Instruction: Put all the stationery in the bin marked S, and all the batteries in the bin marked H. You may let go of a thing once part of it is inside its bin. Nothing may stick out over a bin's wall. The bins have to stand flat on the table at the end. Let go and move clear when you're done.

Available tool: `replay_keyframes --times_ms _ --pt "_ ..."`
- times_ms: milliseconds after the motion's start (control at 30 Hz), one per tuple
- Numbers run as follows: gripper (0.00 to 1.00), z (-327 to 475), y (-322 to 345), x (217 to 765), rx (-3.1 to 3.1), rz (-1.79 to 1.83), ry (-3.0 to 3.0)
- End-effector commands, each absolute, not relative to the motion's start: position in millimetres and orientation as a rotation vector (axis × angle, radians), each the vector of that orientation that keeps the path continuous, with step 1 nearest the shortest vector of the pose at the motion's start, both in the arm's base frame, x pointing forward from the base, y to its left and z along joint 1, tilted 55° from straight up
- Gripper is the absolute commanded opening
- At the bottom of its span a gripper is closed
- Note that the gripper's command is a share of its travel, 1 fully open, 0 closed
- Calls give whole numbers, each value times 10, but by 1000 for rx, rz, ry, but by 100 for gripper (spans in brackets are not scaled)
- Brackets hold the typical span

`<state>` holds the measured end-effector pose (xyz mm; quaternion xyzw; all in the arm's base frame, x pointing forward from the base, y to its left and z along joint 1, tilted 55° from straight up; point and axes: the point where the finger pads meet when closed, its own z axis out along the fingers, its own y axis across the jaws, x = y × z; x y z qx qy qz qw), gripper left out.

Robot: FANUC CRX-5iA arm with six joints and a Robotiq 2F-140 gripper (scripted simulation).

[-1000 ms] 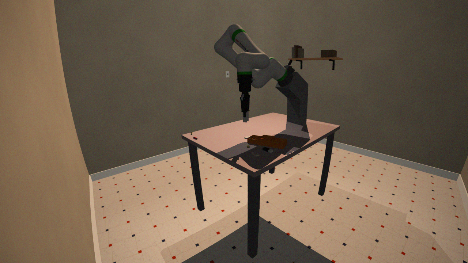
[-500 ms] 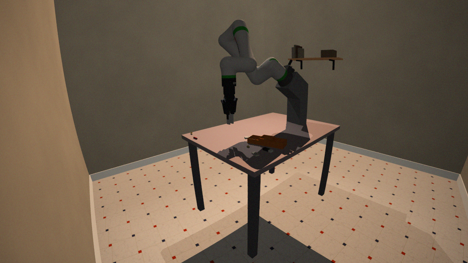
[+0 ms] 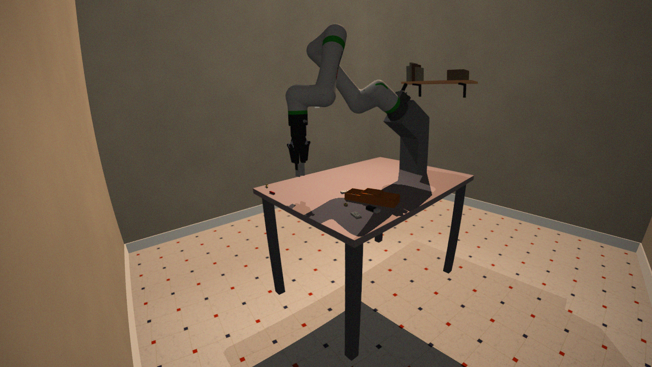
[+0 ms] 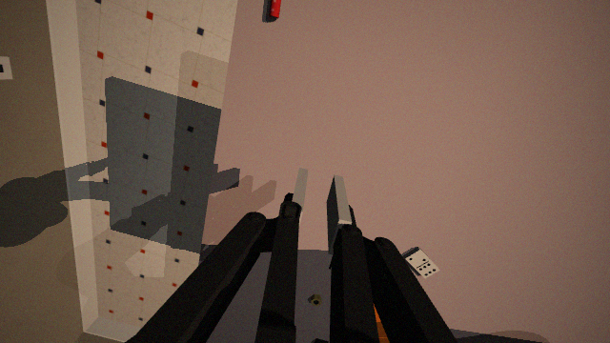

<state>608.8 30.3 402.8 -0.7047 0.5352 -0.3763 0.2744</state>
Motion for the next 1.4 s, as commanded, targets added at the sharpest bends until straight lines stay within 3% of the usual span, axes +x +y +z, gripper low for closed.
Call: replay_keyframes --times_ms 0,667,1367 --pt "23 4150 99 6260 -1907 -993 1437" --pt "23 4814 -982 7059 -1907 -993 1437" --pt "23 4806 -972 7053 -1907 -993 1437"
